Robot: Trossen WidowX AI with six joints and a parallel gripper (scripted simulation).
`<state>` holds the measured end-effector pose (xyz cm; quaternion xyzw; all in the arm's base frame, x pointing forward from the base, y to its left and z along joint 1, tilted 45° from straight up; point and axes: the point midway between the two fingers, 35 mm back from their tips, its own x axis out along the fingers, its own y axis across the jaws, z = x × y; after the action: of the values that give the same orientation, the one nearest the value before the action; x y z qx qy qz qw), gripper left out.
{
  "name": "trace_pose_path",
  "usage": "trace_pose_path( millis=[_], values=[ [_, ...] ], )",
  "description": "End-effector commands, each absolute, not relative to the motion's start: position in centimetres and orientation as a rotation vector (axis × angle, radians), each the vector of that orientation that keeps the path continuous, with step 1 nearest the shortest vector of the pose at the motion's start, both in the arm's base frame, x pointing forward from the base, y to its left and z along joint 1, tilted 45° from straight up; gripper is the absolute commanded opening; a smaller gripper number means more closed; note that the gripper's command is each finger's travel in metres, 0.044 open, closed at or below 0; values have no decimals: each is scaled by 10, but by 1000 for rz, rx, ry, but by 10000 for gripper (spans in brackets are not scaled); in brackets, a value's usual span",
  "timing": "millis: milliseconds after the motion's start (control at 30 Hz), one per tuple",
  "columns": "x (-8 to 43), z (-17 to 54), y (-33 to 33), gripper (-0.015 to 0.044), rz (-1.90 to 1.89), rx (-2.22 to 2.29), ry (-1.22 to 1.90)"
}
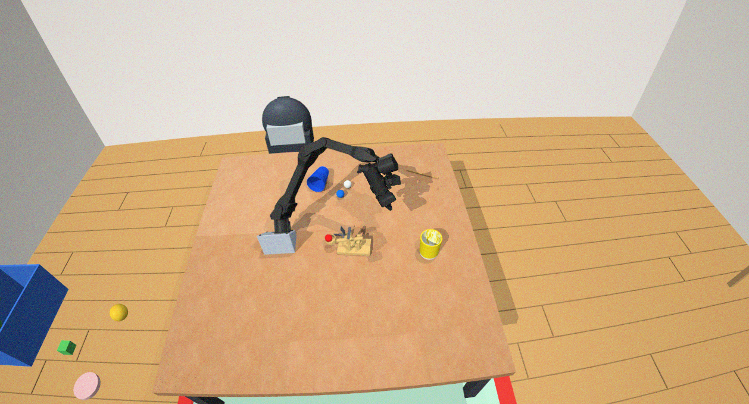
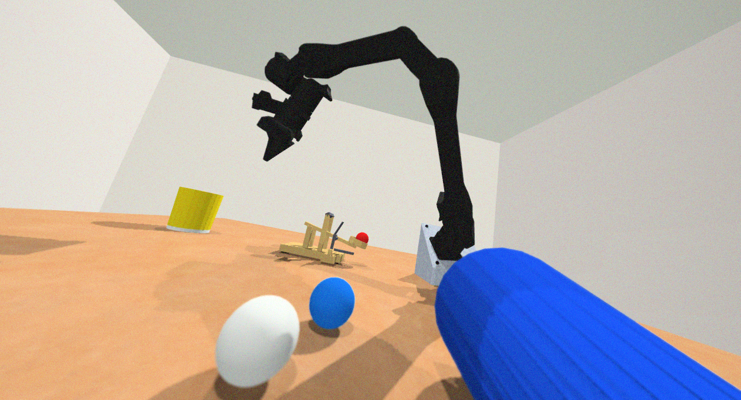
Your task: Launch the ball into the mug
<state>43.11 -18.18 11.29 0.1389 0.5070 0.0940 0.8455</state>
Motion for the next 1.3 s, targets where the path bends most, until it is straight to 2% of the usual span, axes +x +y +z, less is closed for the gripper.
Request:
trace_pose_path(
  millis=[0, 567, 1267],
  values=[
    [417, 115, -169, 0, 239, 184, 1103],
    [354, 104, -120, 0, 486, -281, 1234],
    [249, 88, -74, 0, 935, -834, 1363]
  ],
)
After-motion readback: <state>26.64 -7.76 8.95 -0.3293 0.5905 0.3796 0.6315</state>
